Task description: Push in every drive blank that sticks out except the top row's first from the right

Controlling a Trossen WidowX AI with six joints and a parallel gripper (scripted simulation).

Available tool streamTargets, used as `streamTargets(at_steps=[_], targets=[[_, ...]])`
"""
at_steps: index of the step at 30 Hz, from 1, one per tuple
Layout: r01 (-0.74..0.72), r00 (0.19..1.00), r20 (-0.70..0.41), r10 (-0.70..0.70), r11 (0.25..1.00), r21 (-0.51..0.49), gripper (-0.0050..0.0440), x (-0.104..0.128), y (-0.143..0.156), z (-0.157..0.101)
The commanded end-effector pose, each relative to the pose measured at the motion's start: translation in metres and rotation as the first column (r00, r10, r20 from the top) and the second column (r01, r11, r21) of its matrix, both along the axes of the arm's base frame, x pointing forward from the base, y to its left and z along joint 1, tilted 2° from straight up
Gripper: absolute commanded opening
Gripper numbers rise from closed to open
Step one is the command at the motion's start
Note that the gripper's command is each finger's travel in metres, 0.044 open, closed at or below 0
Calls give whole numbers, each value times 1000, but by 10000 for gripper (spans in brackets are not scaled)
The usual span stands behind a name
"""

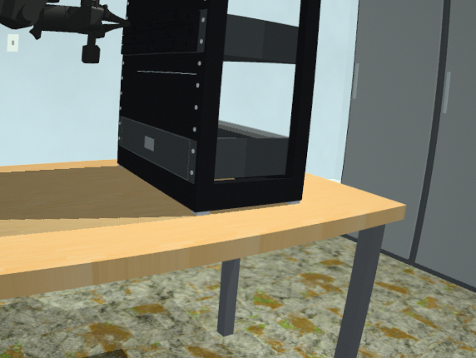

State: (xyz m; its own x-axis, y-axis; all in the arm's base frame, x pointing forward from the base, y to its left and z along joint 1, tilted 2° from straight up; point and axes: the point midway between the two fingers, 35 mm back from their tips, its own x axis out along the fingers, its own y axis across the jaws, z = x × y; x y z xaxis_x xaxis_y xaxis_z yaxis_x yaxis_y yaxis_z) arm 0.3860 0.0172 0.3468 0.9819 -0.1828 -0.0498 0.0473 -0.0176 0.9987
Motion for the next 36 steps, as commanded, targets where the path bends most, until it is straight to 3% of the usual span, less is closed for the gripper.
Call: streamTargets(at_steps=[1,22,36], targets=[[3,1000,14,-3,1000,4,0,-5,-10,0],[3,1000,14,-3,1000,4,0,-27,-92,-41],[3,1000,14,-3,1000,4,0,-29,-102,-46]])
